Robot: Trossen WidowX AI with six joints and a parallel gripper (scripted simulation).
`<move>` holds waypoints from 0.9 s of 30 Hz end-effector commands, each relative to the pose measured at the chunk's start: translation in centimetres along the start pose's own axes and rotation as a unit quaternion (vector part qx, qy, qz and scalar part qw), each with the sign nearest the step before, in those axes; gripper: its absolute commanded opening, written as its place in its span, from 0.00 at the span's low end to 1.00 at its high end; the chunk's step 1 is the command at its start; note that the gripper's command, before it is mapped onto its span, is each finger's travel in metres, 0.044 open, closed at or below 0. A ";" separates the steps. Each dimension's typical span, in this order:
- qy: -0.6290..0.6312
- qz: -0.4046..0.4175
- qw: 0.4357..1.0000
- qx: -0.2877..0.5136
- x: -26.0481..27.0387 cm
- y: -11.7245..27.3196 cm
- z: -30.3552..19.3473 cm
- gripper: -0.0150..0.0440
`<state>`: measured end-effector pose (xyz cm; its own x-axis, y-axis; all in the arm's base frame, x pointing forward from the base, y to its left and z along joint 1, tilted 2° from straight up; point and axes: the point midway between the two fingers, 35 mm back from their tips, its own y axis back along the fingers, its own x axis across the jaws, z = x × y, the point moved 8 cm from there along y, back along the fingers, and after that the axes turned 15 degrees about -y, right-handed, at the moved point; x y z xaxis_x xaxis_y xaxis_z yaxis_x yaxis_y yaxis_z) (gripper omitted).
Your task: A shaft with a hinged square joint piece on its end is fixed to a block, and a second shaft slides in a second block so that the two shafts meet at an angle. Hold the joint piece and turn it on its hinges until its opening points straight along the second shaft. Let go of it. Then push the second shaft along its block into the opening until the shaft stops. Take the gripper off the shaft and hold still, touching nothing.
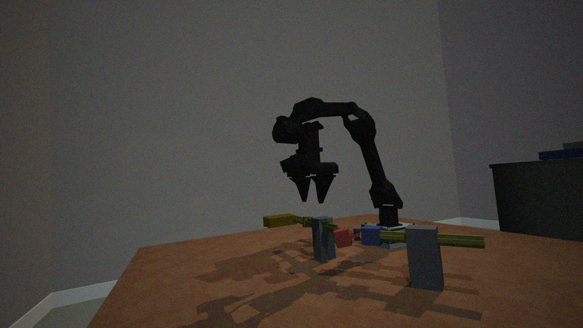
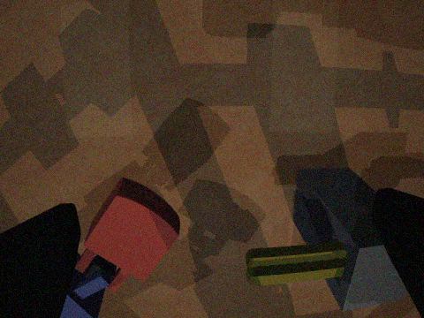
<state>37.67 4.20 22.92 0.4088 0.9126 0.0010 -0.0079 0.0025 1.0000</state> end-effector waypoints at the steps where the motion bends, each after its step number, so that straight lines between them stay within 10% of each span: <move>1: -0.011 -0.001 1.000 0.009 0.2 -0.3 0.0 1.00; 27: -0.335 -0.008 0.941 -0.039 0.6 -2.5 -1.2 1.00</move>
<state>37.07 5.19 20.33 0.8629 0.5053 0.0024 -0.0367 0.0580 0.9976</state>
